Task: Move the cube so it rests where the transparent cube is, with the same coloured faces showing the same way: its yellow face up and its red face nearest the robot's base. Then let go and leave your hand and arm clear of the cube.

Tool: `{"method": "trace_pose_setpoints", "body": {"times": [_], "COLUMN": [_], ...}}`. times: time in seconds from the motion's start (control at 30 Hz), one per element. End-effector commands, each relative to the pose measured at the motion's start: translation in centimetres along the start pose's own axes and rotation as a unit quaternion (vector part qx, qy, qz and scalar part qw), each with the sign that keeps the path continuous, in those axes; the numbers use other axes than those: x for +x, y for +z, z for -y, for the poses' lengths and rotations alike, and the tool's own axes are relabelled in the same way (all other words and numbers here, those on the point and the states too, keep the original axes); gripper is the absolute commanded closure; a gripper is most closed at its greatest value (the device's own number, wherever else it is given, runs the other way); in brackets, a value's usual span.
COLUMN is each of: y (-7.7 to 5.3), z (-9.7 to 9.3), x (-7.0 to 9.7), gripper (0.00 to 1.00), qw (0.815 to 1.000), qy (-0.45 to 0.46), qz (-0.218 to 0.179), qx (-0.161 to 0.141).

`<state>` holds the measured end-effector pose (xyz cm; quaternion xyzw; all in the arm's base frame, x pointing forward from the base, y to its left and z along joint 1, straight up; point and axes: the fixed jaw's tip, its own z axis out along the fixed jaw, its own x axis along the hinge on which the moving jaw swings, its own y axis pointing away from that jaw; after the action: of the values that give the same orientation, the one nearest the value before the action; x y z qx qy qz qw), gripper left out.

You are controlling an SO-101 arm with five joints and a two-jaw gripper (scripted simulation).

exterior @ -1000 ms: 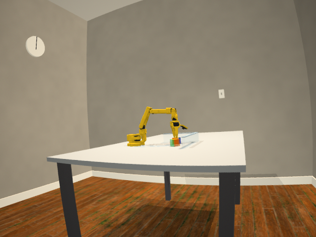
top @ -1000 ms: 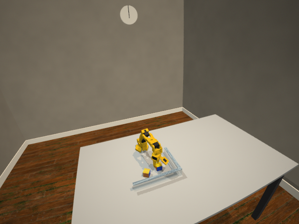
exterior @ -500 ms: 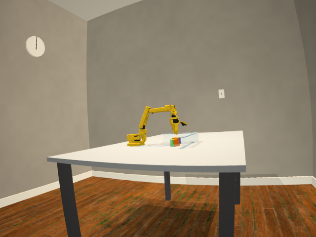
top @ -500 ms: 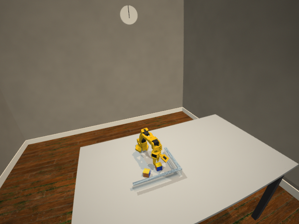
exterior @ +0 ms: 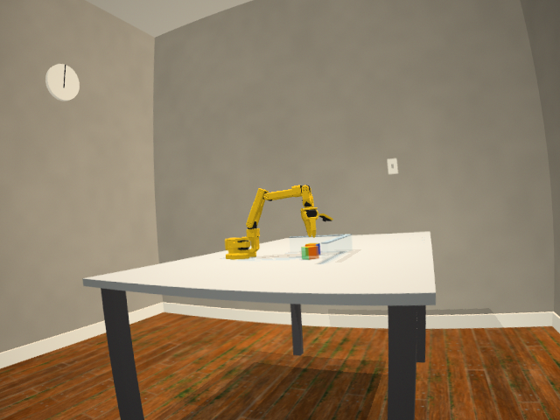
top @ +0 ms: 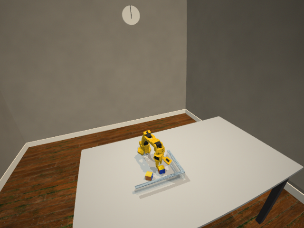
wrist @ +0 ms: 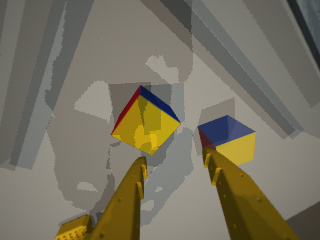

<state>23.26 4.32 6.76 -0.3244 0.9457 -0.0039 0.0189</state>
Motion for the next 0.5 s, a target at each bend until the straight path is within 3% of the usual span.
{"method": "trace_pose_setpoints", "body": {"times": [0.0, 0.47], "y": [-2.59, -2.67], "z": [0.75, 0.82], "x": [-1.06, -0.74], "gripper": [0.78, 0.78], "qw": [0.998, 0.998], "qy": [0.001, 0.002], "qz": [0.059, 0.057], "qx": [0.033, 0.032]}}
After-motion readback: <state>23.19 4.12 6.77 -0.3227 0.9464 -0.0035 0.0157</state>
